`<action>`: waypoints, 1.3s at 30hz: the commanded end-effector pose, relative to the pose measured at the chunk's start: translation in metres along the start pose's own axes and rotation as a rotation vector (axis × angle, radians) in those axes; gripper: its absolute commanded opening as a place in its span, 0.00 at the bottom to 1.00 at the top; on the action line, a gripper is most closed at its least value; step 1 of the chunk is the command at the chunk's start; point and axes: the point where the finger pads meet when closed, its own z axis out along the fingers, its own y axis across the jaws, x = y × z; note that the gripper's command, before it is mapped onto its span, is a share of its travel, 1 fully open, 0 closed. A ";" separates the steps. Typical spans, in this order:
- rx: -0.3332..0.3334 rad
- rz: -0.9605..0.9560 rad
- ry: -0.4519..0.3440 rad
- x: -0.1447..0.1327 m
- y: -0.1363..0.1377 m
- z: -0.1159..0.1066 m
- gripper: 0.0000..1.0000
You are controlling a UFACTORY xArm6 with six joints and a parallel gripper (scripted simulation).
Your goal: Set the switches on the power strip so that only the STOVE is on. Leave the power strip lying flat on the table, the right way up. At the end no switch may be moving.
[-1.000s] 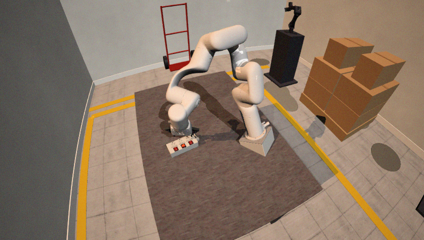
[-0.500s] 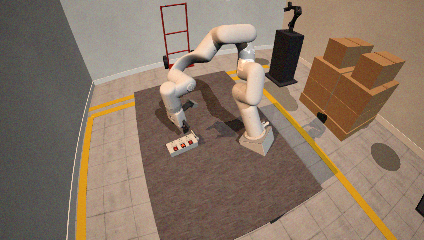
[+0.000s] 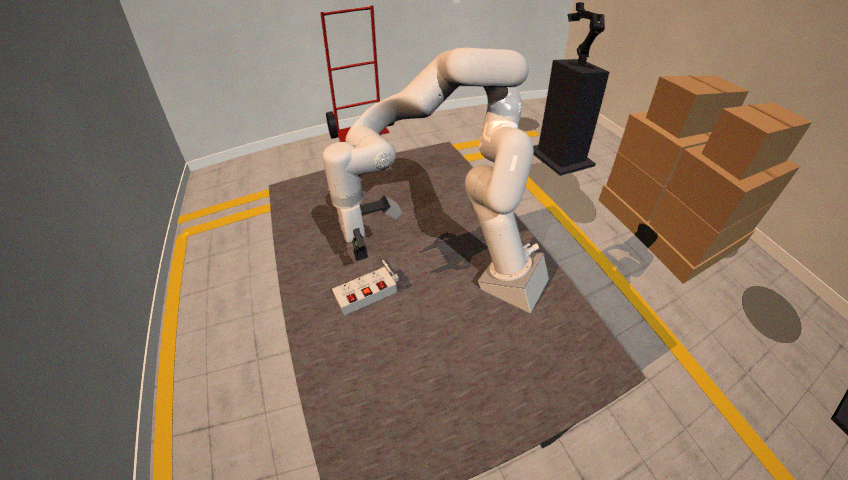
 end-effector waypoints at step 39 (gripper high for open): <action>0.011 -0.915 -0.007 -0.019 0.012 0.015 1.00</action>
